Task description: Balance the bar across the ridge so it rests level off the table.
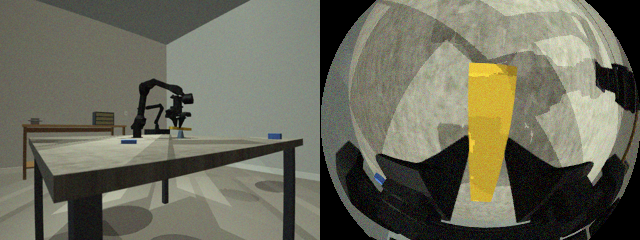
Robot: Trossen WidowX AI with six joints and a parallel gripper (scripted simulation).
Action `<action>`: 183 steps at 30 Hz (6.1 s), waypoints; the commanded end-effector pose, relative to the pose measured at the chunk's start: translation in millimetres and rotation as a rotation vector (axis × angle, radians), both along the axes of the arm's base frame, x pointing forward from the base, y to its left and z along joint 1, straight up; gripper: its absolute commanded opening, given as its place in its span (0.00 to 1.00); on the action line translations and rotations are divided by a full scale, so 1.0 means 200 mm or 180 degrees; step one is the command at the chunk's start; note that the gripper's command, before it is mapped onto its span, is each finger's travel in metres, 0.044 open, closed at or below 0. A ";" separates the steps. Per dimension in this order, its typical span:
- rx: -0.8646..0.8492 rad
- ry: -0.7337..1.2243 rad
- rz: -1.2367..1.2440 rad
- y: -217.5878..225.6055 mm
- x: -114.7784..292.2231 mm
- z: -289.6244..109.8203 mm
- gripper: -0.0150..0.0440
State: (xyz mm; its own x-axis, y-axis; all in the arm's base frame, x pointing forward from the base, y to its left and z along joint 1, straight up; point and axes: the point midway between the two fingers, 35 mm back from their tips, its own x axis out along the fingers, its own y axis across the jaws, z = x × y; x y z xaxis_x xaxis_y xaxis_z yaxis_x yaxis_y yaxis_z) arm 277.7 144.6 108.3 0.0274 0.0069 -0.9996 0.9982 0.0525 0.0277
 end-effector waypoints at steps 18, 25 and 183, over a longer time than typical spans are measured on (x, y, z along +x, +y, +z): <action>0.0015 0.0018 -0.0017 0.00 0.00 -0.02 0.25; 0.0015 0.0018 -0.0017 0.00 0.00 -0.02 0.25; 0.0010 -0.0006 -0.0005 0.00 0.00 -0.02 0.57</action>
